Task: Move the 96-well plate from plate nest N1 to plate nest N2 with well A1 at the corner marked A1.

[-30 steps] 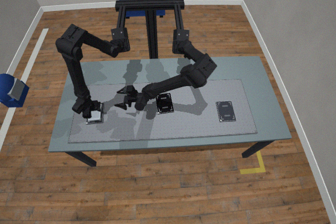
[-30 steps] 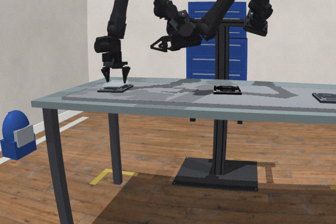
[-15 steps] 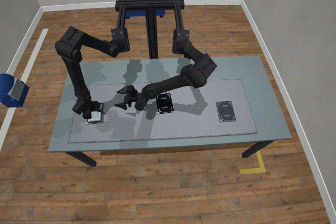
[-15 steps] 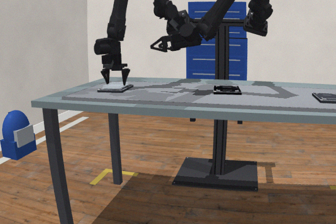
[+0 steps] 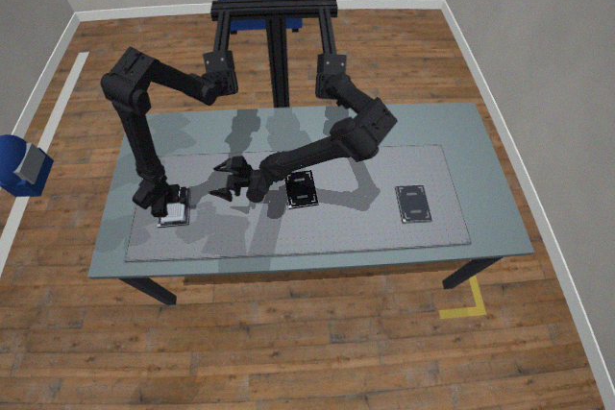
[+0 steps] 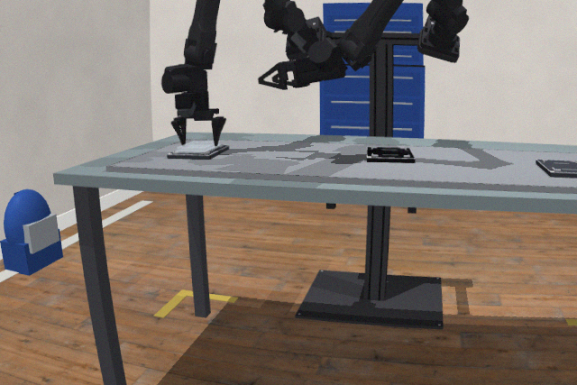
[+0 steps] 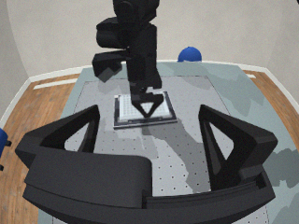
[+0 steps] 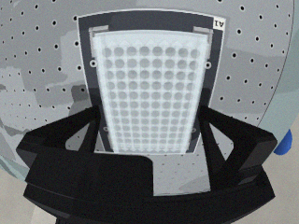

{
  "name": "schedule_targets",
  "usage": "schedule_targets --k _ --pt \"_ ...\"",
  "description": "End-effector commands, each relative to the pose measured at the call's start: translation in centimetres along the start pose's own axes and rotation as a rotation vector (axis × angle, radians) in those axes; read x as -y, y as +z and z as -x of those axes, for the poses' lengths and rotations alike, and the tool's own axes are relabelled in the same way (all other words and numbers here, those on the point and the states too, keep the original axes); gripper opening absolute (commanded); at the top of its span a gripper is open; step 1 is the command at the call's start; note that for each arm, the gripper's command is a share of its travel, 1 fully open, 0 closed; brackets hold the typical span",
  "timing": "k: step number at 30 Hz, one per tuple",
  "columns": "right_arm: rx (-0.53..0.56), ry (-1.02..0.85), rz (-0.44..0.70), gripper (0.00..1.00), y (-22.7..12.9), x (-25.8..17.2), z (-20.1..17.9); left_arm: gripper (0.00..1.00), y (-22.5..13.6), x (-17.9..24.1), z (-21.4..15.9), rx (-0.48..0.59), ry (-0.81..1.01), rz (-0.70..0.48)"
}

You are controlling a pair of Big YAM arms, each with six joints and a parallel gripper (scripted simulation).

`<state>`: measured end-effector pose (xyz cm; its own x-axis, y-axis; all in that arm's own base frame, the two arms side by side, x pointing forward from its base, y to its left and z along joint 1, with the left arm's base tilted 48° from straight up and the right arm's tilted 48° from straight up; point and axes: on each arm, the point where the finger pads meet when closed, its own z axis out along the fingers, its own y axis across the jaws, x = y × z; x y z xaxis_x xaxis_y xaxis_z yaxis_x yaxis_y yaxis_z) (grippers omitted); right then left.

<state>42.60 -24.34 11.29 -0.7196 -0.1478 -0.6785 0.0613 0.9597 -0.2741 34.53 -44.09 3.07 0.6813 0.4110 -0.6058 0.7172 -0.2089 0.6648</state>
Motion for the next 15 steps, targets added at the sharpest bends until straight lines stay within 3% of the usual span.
schedule_targets --k 1,15 --pt "-0.003 0.0 -0.016 1.0 -1.1 1.0 -0.7 1.0 -0.3 -1.5 0.3 0.007 0.01 0.035" --pt "-0.003 0.0 -0.014 1.0 -3.0 0.5 -1.0 1.0 -0.3 -1.5 0.3 0.007 0.01 0.035"
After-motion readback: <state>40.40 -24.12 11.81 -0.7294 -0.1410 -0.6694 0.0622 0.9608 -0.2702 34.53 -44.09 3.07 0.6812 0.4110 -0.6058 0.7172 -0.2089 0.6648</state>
